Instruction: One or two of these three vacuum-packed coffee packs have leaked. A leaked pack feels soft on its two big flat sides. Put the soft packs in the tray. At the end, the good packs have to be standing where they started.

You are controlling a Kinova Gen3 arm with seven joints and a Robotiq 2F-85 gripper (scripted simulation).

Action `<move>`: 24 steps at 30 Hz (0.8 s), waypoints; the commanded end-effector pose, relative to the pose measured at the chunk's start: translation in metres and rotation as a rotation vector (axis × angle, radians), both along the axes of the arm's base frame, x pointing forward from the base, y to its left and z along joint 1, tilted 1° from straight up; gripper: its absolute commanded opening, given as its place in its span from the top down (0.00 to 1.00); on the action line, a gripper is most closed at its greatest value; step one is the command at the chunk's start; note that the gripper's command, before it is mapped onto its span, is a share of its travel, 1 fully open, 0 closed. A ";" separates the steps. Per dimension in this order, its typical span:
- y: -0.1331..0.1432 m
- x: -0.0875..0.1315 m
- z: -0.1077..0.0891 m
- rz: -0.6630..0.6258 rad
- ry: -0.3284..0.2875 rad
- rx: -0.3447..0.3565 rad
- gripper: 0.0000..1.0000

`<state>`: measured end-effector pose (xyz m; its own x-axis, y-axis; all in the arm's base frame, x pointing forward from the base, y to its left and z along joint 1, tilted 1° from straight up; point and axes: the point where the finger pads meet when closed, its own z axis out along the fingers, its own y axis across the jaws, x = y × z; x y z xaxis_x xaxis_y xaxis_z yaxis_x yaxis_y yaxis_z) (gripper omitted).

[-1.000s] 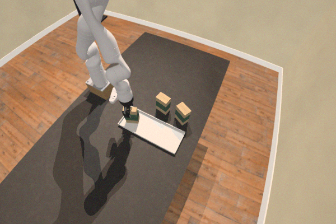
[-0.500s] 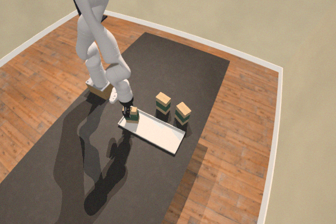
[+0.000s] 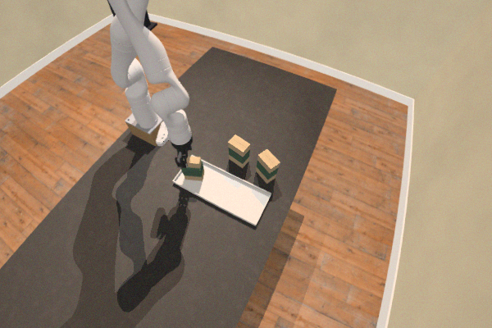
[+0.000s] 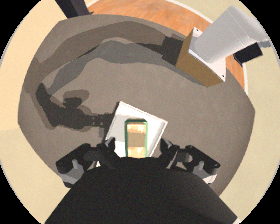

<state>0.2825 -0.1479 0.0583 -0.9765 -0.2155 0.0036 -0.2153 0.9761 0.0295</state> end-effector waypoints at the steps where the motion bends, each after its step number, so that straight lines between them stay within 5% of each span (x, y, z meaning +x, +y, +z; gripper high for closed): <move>1: -0.001 0.009 0.021 0.008 -0.029 -0.011 0.17; 10: -0.001 0.009 0.041 0.008 -0.029 -0.011 0.17; 24: -0.001 0.009 0.043 0.008 -0.029 -0.011 0.17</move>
<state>0.2907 -0.1487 0.1008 -0.9745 -0.2235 -0.0207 -0.2238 0.9745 0.0138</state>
